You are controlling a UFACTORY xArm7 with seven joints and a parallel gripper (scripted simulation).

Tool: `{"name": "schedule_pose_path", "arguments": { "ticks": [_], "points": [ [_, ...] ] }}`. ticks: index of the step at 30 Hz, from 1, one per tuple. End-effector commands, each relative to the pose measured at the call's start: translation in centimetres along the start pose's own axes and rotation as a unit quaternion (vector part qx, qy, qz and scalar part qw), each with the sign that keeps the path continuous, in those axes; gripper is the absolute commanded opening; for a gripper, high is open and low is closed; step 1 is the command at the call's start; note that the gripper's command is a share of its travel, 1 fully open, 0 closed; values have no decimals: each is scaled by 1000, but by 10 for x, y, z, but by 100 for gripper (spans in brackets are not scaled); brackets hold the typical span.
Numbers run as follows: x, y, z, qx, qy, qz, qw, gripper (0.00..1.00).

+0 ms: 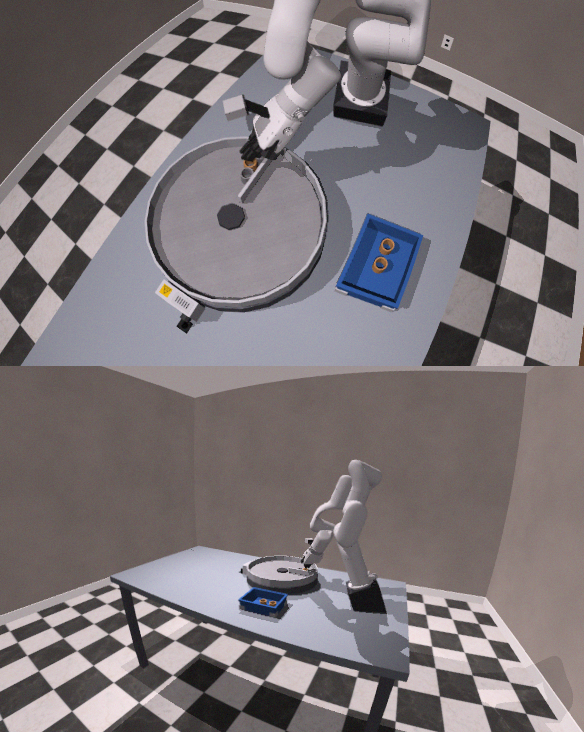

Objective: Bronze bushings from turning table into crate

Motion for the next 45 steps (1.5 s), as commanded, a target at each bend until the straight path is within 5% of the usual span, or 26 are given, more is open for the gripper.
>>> {"name": "schedule_pose_path", "arguments": {
  "ticks": [1, 30, 31, 45],
  "points": [
    [0, 0, -1, 0, 1, 0, 1000, 11],
    [7, 1, -9, 0, 1, 0, 1000, 11],
    [7, 1, -9, 0, 1, 0, 1000, 0],
    [7, 1, -9, 0, 1, 0, 1000, 0]
  ]
}}
Point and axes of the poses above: the point where the finger pads meet when closed, its own z axis back along the fingers, its own y axis across the jaws, x = y × z, the point moved 9 cm from there along z, back along the fingers, and after that the axes turned 10 degrees about -z, right-handed, at the moved point
